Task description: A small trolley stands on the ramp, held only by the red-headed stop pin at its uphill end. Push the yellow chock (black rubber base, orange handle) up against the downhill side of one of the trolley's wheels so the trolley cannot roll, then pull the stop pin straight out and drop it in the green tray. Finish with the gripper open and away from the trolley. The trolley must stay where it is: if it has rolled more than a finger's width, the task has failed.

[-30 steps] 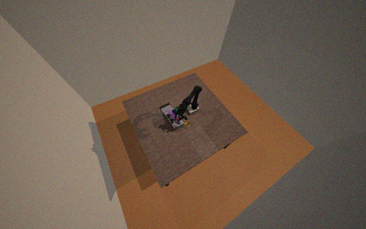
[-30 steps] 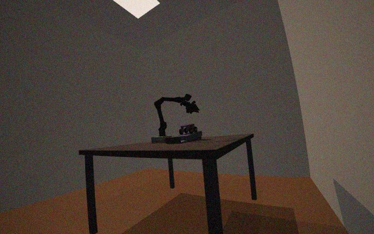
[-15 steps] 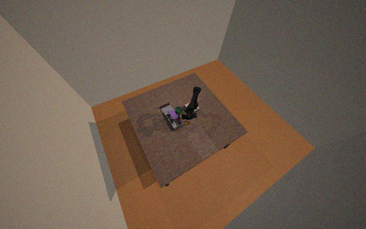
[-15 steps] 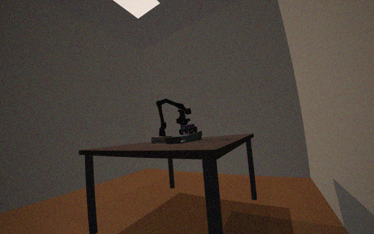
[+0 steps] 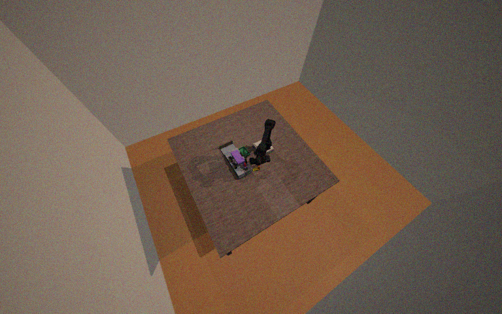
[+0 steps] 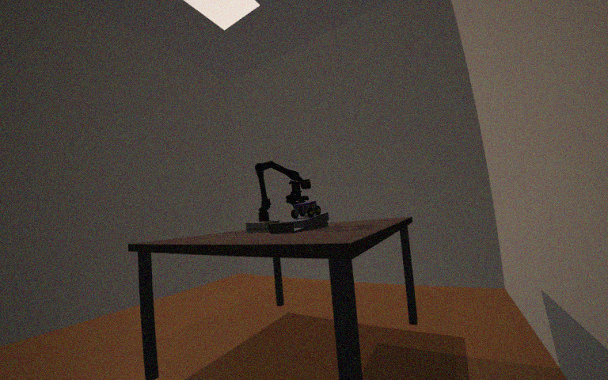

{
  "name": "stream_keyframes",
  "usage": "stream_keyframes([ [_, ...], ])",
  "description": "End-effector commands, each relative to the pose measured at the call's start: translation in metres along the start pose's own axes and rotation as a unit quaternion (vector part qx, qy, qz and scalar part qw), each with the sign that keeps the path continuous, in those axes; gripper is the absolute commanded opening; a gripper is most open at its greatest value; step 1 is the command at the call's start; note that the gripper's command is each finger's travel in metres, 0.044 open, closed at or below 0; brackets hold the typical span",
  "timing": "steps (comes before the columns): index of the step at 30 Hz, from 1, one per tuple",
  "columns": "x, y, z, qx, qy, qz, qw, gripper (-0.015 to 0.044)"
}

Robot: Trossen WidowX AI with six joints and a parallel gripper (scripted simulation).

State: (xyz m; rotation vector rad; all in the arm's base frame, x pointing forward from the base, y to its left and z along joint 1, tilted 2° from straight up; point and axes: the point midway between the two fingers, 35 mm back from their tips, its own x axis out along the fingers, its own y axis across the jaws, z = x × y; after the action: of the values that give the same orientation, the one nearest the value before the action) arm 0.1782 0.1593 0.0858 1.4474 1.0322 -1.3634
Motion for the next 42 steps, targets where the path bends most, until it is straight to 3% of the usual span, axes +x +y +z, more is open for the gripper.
stream_keyframes([
  [1, 0.014, -0.002, 0.001, -0.003, -0.002, -0.004, 1.000, 0.0190],
  [42, 0.069, -0.003, 0.002, -0.003, -0.002, -0.004, 1.000, 0.0190],
])
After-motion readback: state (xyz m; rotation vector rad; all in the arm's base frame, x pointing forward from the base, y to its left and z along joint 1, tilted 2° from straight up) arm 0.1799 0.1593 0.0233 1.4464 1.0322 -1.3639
